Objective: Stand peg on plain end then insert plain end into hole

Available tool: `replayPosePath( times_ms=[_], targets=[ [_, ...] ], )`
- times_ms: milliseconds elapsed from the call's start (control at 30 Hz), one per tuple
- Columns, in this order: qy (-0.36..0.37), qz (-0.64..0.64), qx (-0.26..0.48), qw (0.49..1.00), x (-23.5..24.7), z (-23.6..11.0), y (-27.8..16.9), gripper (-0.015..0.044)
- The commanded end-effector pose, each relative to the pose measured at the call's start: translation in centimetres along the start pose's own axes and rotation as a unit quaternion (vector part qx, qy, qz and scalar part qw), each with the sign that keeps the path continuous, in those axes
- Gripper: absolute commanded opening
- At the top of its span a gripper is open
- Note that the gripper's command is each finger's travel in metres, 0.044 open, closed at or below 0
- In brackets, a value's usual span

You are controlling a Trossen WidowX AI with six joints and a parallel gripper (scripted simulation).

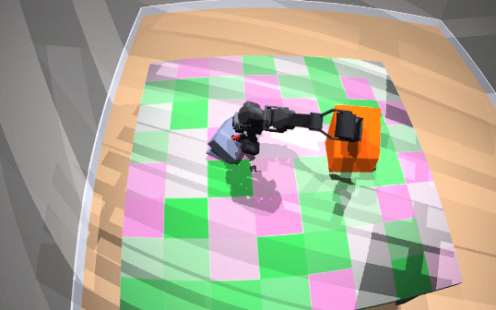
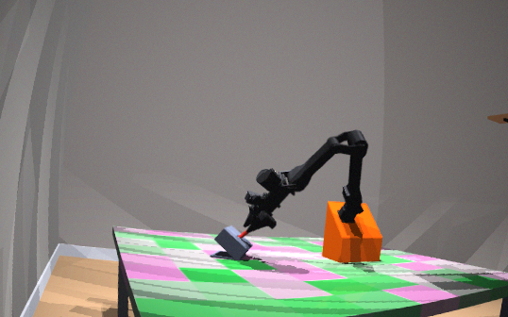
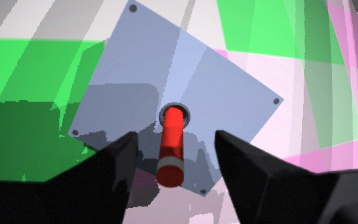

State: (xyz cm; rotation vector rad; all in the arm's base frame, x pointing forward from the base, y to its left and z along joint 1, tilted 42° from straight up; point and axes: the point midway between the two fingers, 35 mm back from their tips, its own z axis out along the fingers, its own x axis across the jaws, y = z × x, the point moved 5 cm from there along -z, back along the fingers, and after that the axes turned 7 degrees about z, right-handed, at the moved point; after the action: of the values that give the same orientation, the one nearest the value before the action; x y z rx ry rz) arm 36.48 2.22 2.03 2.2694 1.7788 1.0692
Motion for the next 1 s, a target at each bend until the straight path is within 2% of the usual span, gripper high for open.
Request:
replayPosePath(
  times_ms=[0, 167, 967],
  targets=[
    [0.0, 0.0, 0.0, 1.0, 0.0, 0.0, 0.0, 0.0315],
    [-0.001, 0.0, 0.0, 1.0, 0.0, -0.3, 0.0, 0.044],
    [-0.003, 0.001, -0.001, 1.0, 0.0, -3.3, 0.4, 0.044]
  ],
)
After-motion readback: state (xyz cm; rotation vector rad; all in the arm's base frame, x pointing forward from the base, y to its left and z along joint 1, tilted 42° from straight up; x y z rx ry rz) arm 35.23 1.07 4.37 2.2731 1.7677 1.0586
